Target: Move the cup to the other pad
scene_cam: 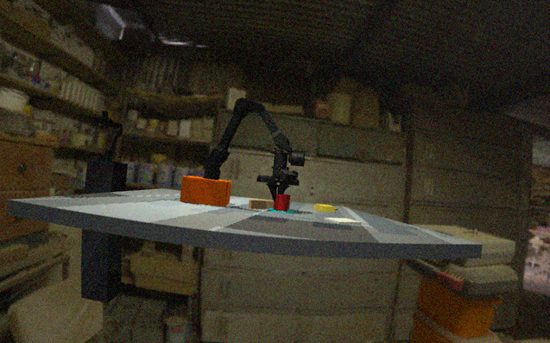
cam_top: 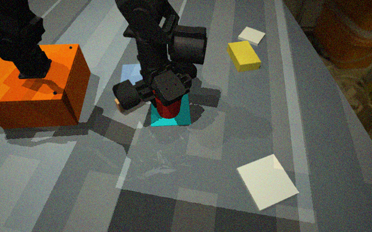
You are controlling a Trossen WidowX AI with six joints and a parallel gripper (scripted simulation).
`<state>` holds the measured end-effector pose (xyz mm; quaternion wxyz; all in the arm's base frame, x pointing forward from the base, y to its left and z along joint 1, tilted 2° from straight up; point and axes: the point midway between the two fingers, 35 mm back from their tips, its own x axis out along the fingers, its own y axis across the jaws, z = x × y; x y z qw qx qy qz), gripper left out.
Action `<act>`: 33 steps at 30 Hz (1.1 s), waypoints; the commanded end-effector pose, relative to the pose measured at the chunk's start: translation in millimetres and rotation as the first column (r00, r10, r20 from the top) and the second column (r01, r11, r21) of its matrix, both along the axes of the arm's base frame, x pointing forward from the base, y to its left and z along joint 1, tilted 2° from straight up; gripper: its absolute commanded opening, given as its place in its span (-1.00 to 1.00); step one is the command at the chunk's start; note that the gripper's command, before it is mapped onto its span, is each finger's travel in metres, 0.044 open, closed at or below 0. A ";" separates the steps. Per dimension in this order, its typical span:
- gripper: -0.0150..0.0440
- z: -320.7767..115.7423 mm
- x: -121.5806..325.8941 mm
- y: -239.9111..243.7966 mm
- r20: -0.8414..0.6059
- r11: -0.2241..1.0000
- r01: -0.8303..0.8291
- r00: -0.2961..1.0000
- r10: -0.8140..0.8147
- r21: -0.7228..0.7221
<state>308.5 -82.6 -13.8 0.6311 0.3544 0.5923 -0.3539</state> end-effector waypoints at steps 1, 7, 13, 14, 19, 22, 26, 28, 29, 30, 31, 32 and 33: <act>-0.06 0.6 0.4 -0.1 0.002 1.000 0.000 1.000 0.000 -0.001; -0.06 3.6 0.5 -0.1 0.001 1.000 0.000 1.000 0.000 0.000; -0.06 13.5 0.2 0.0 0.001 1.000 -0.002 1.000 0.002 0.001; -0.06 15.1 0.0 0.0 0.001 1.000 -0.002 1.000 0.002 0.001; -0.06 23.1 -1.0 0.3 0.000 1.000 -0.003 1.000 0.003 0.002; -0.06 27.9 -1.7 0.5 0.000 1.000 -0.003 1.000 0.003 0.003; -0.06 33.9 -2.9 0.7 -0.001 1.000 -0.004 1.000 0.004 0.004; -0.06 36.9 -3.6 0.8 -0.001 1.000 -0.004 1.000 0.004 0.004; -0.06 38.2 -4.0 0.8 -0.001 1.000 -0.004 1.000 0.004 0.004; -0.06 39.6 -4.4 0.9 -0.001 1.000 -0.005 1.000 0.005 0.004; -0.06 40.9 -4.8 0.9 -0.001 1.000 -0.005 1.000 0.005 0.004; -0.06 42.2 -5.3 1.0 -0.001 1.000 -0.005 1.000 0.005 0.005; -0.06 43.3 -5.8 1.0 -0.002 1.000 -0.005 1.000 0.005 0.005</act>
